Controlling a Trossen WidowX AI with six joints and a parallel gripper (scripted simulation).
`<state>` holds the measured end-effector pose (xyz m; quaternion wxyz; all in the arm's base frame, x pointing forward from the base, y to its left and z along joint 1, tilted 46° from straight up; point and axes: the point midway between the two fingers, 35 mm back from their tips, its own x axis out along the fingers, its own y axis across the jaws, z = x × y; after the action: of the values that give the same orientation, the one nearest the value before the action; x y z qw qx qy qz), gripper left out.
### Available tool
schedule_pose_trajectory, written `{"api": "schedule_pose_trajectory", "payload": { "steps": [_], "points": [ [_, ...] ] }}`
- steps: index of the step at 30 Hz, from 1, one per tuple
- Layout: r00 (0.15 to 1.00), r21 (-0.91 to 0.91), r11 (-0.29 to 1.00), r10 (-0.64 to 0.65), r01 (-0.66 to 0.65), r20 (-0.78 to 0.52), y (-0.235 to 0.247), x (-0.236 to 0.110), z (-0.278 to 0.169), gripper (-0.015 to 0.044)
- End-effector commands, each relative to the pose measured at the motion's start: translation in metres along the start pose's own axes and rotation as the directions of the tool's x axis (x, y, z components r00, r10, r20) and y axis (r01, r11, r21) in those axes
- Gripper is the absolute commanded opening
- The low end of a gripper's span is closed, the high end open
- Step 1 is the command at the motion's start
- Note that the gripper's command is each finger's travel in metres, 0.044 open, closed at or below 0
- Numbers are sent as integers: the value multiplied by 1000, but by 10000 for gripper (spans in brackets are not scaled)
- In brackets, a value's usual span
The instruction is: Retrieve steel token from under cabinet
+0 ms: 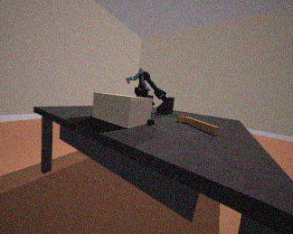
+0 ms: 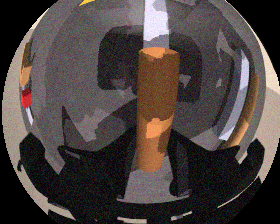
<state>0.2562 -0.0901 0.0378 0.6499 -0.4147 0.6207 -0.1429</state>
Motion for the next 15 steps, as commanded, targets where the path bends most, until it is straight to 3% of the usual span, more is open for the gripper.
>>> {"api": "schedule_pose_trajectory", "payload": {
  "steps": [1,15],
  "points": [
    [1000,4,1000,-1,1,-1,-1,0,4,0],
    [1000,7,1000,-1,1,-2,-1,0,21,0]
  ]
}}
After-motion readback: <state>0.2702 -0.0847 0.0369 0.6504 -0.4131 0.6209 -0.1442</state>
